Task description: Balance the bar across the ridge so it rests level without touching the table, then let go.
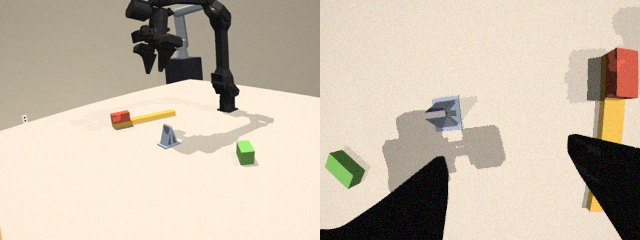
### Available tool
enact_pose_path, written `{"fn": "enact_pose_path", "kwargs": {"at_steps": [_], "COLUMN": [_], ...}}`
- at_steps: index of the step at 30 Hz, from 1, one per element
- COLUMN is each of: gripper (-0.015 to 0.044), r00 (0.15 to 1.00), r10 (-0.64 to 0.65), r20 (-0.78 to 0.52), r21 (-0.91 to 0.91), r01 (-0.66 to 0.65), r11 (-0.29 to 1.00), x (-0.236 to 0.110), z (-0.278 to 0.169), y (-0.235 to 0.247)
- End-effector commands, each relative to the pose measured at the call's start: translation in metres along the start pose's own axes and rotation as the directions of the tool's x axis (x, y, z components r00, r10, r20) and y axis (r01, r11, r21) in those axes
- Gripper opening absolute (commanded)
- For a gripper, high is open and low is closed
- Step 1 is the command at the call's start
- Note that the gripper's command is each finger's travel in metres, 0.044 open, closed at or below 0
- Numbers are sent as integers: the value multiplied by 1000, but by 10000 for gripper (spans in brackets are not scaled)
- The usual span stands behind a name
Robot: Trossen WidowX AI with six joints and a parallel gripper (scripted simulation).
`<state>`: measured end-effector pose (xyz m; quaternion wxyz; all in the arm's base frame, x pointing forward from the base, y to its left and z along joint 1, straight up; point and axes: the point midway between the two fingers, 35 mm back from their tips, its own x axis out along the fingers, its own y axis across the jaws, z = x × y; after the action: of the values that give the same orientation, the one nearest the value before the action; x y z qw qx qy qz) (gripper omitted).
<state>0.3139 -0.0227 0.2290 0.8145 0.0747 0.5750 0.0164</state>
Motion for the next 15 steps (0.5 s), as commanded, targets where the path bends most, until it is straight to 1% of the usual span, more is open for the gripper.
{"fn": "enact_pose_path", "kwargs": {"at_steps": [1, 15], "gripper": [315, 315], "r00": [998, 968], "r10": [-48, -139], "r20": [-50, -207], "r21": [30, 118], "r01": [50, 166], "r11": [998, 979], "x": [11, 34], "z": [-3, -24], "y": [-29, -113]}}
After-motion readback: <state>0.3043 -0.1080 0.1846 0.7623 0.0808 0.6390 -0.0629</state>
